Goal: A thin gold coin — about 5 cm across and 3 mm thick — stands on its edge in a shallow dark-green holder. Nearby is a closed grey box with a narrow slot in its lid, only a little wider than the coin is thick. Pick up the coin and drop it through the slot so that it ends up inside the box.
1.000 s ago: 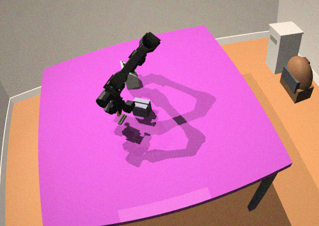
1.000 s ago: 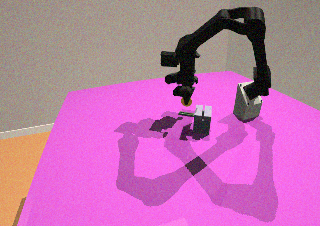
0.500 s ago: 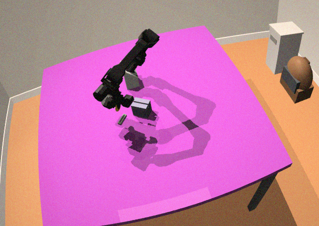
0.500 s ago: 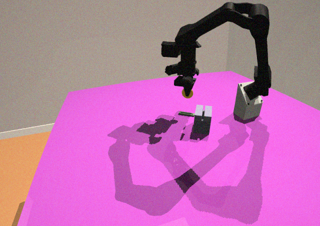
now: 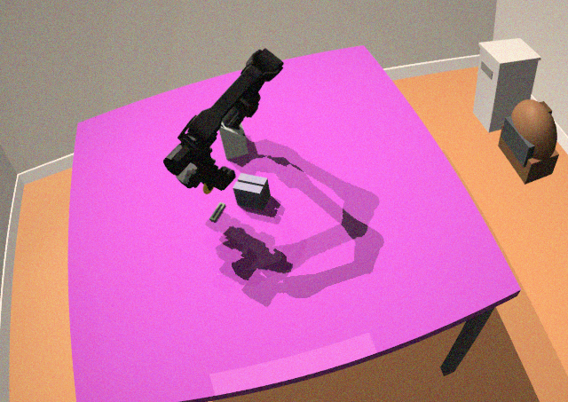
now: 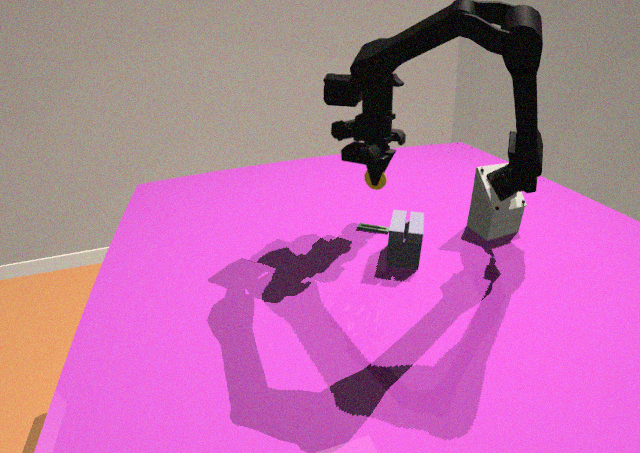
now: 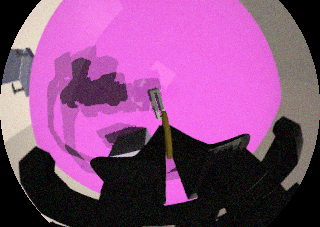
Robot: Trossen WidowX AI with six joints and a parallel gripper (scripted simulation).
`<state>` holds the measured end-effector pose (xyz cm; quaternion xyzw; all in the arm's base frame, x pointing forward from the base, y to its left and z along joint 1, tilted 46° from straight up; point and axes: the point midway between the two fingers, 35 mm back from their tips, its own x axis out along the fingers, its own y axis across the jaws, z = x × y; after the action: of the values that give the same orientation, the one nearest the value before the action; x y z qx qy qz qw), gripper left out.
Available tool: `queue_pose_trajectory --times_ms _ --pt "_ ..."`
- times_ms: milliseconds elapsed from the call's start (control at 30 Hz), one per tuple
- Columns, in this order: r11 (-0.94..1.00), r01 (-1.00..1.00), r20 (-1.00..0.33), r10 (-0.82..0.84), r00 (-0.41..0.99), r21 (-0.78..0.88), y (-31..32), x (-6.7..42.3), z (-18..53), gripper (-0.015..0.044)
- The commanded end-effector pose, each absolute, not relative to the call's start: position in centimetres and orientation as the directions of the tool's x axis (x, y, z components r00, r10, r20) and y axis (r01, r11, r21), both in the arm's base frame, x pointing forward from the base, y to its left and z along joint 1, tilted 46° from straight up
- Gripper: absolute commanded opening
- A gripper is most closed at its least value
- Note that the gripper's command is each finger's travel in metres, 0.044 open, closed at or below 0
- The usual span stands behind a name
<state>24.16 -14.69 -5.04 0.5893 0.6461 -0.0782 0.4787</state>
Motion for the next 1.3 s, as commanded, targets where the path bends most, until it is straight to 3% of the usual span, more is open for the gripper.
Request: queue_pose_trajectory --times_ms 0,533,1067,1267 --pt "0.199 0.902 -0.712 0.686 0.150 0.382 -14.78 24.07 -5.02 0.0000" --pt "-0.199 0.980 -0.712 0.686 0.150 0.015 -14.94 23.97 -5.17 0.0000" --pt "-0.537 0.764 -0.712 0.686 0.150 -0.356 -15.11 23.88 -5.31 0.0000" --pt "-0.562 0.731 -0.712 0.686 0.150 -0.387 -15.13 23.87 -5.32 0.0000"
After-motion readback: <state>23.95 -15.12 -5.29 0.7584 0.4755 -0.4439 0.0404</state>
